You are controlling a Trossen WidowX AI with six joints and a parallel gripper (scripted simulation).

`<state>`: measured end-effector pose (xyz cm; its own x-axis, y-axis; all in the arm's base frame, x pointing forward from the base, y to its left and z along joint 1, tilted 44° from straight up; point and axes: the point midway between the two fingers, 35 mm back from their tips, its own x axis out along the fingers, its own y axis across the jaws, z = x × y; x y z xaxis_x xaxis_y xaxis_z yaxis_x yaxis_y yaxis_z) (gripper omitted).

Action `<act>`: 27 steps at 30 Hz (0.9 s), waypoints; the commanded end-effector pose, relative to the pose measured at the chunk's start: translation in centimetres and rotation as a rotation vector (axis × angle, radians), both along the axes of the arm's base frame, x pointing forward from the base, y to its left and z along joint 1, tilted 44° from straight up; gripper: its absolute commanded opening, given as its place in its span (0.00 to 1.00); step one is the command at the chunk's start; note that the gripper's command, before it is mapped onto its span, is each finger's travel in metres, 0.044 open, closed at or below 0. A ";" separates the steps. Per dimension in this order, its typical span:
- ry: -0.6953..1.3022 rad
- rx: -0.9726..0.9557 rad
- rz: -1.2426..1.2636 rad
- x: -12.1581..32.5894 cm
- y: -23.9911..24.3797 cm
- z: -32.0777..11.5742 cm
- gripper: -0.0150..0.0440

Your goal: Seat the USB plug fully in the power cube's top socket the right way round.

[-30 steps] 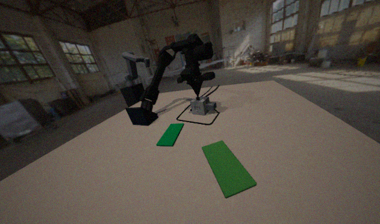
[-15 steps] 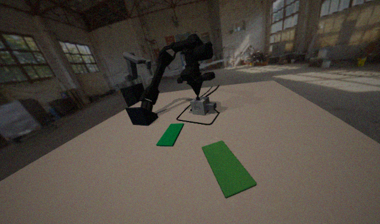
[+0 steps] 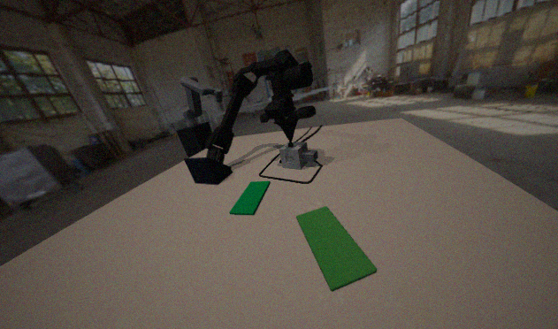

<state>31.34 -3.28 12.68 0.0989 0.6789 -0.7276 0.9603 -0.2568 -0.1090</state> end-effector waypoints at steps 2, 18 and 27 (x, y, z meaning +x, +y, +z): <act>0.002 0.004 0.003 0.0 0.2 -0.1 0.25; 0.000 0.000 0.000 0.0 0.0 0.0 0.30; 0.000 0.000 0.000 0.0 0.0 0.0 0.42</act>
